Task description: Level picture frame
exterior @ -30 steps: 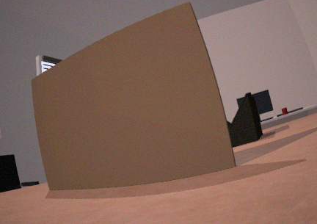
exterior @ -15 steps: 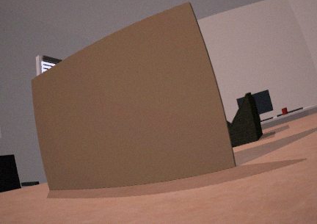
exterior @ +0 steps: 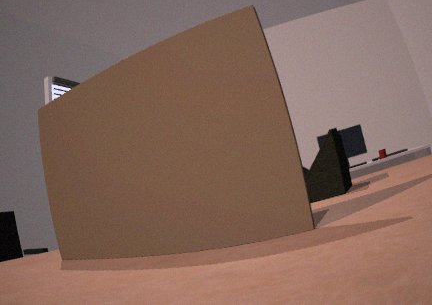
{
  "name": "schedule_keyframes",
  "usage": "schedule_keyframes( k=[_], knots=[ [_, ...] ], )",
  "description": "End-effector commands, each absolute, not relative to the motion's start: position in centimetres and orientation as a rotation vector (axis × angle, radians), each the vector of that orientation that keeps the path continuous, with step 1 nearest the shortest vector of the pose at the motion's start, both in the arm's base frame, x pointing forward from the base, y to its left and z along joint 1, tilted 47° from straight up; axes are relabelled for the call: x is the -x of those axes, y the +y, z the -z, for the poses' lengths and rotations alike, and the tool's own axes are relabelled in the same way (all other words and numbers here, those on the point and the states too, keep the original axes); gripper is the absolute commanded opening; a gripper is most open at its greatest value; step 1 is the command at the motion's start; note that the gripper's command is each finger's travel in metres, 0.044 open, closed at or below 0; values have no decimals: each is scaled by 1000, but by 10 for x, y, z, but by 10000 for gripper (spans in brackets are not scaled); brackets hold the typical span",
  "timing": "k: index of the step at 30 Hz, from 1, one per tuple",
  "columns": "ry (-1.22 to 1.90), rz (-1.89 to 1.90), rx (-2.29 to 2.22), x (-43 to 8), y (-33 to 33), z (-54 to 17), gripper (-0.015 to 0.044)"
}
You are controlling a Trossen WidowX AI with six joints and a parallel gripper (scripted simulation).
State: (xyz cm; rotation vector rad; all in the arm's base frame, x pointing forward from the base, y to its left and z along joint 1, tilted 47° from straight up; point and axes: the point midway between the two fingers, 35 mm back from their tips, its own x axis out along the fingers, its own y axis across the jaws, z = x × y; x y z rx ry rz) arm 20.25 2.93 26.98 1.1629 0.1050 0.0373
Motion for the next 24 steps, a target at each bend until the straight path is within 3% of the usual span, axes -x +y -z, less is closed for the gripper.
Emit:
schedule_keyframes(
  k=[1, 18, 24],
  knots=[
    [111, -37, -1166, -203, 30, -268, 260],
    [105, -37, -1163, -204, 29, -269, 260],
    [105, -40, -1165, -257, 21, -249, 260]
  ],
)
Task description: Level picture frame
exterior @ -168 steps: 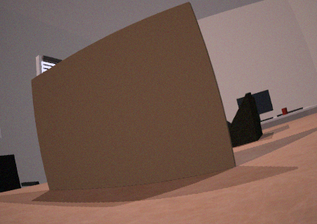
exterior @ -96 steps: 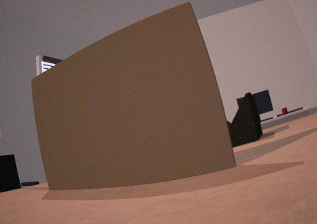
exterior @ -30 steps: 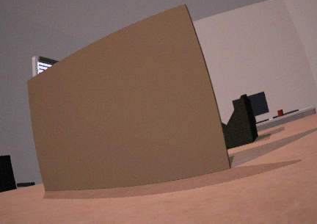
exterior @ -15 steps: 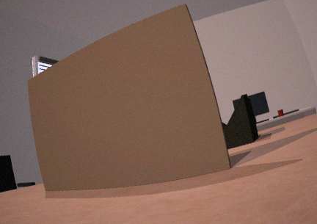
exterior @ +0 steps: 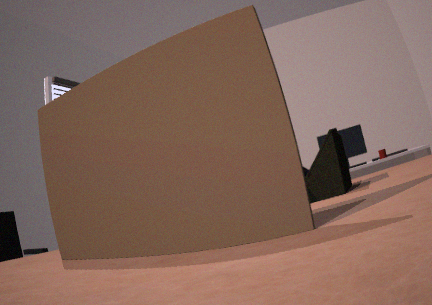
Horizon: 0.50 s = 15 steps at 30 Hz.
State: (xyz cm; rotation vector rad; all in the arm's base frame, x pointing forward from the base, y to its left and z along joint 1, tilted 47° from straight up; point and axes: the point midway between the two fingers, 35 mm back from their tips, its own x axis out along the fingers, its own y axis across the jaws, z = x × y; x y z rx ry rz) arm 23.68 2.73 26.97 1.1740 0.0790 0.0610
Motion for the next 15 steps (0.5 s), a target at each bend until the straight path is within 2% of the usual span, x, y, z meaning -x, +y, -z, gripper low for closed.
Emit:
schedule_keyframes(
  k=[1, 15],
  knots=[
    [105, -40, -1165, -265, 17, -244, 260],
    [105, -41, -1165, -276, 11, -233, 260]
  ],
)
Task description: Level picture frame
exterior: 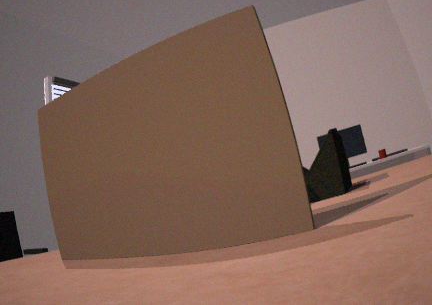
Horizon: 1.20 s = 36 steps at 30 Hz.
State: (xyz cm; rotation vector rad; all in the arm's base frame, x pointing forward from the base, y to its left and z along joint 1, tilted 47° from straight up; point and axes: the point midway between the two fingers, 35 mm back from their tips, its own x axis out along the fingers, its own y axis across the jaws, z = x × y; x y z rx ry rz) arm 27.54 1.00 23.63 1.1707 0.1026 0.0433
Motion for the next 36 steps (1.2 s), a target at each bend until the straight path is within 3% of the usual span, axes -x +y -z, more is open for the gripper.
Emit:
schedule_keyframes(
  k=[1, 11, 22, 36],
  knots=[
    [105, -41, -1165, -276, 11, -233, 260],
    [104, -41, -1165, -282, 11, -235, 260],
    [102, -43, -1166, -354, 18, -229, 260],
    [102, -43, -1166, -356, 18, -229, 260]
  ],
)
